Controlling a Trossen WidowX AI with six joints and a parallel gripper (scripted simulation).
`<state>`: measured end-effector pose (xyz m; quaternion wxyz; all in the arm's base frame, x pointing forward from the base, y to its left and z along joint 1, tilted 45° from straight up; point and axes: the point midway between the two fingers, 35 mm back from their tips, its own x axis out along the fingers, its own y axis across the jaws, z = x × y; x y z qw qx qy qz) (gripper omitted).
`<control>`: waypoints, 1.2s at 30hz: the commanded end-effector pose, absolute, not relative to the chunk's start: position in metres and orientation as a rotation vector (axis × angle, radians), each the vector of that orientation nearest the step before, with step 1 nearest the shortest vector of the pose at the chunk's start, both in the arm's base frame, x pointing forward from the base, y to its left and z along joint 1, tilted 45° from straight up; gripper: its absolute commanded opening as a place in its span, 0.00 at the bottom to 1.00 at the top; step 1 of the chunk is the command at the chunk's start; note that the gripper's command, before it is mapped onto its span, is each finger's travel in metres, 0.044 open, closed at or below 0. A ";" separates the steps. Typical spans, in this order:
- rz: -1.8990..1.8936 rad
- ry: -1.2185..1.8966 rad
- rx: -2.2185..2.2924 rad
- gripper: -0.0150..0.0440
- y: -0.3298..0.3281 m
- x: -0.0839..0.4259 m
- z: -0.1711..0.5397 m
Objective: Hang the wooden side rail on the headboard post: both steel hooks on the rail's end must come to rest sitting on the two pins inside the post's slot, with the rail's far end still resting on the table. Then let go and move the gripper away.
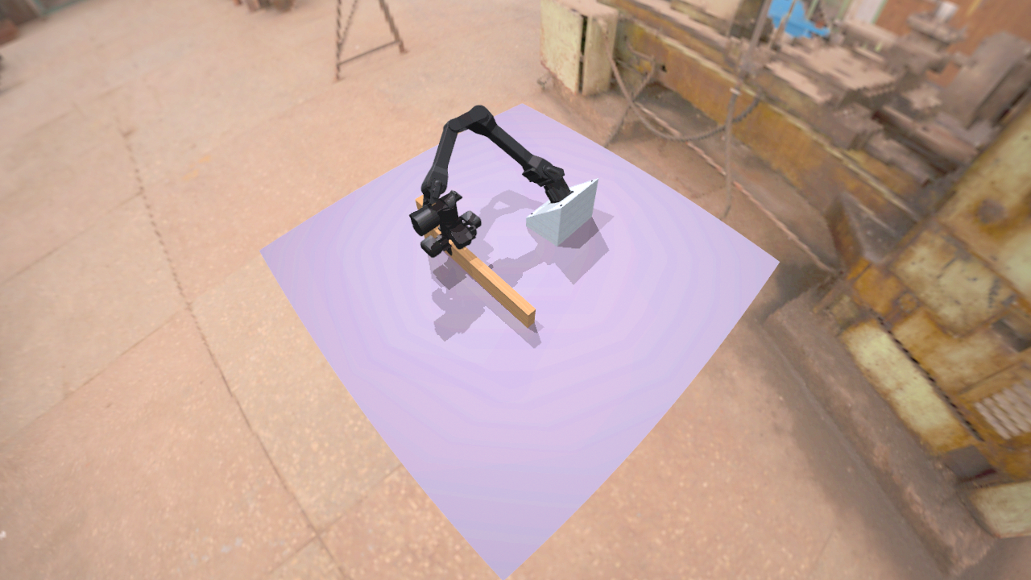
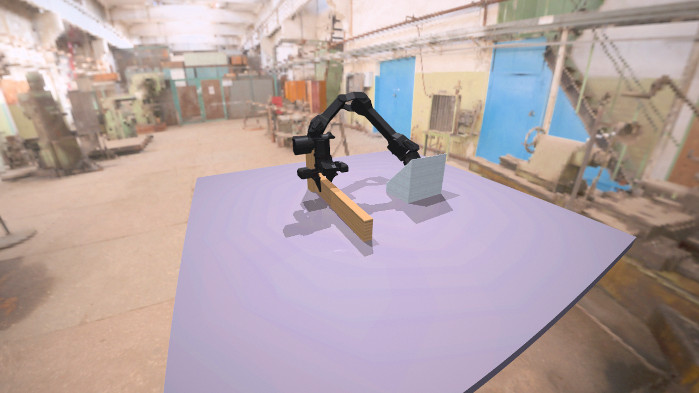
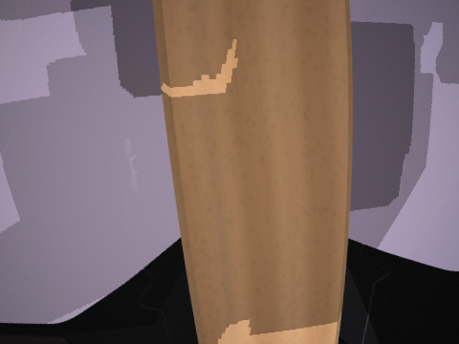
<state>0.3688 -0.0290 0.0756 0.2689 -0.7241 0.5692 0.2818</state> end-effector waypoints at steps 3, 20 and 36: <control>0.752 1.535 -1.958 0.25 -0.030 0.370 0.076; 0.752 1.535 -1.959 0.25 -0.032 0.370 0.074; 0.761 1.533 -1.953 0.30 -0.032 0.369 0.072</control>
